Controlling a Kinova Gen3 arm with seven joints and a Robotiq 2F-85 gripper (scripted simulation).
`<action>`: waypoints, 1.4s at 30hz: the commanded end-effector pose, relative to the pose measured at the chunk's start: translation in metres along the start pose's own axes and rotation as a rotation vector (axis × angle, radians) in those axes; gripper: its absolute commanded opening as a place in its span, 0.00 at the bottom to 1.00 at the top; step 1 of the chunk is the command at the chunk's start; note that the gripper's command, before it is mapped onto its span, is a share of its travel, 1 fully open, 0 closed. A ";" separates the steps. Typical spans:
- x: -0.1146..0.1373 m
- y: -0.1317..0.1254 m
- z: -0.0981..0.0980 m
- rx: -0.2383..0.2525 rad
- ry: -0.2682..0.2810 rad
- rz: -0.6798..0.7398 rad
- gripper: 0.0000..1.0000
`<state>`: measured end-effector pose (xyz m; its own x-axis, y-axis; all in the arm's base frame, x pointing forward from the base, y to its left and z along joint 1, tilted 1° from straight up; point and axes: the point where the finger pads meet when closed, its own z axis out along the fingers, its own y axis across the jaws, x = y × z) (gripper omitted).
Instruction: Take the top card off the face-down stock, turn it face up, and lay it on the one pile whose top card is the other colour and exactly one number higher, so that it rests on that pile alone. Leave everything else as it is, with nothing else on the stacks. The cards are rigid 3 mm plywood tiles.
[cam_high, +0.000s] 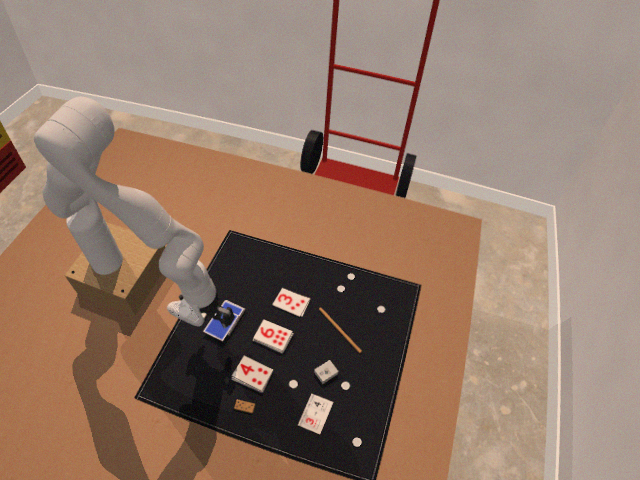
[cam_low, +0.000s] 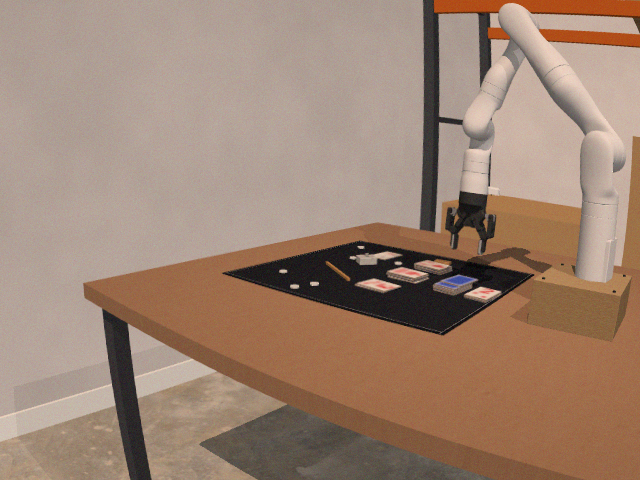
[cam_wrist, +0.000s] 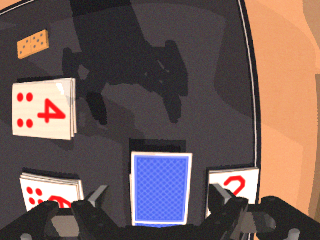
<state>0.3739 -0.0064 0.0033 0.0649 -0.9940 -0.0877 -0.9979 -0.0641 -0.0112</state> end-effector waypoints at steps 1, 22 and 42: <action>0.011 0.001 0.000 0.001 -0.009 0.031 0.85; 0.015 0.001 0.000 0.006 -0.233 0.030 0.85; 0.016 0.001 0.000 0.008 -0.285 0.030 0.85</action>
<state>0.3740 -0.0219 0.0014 0.0355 -0.9304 -0.3648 -0.9994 -0.0337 -0.0115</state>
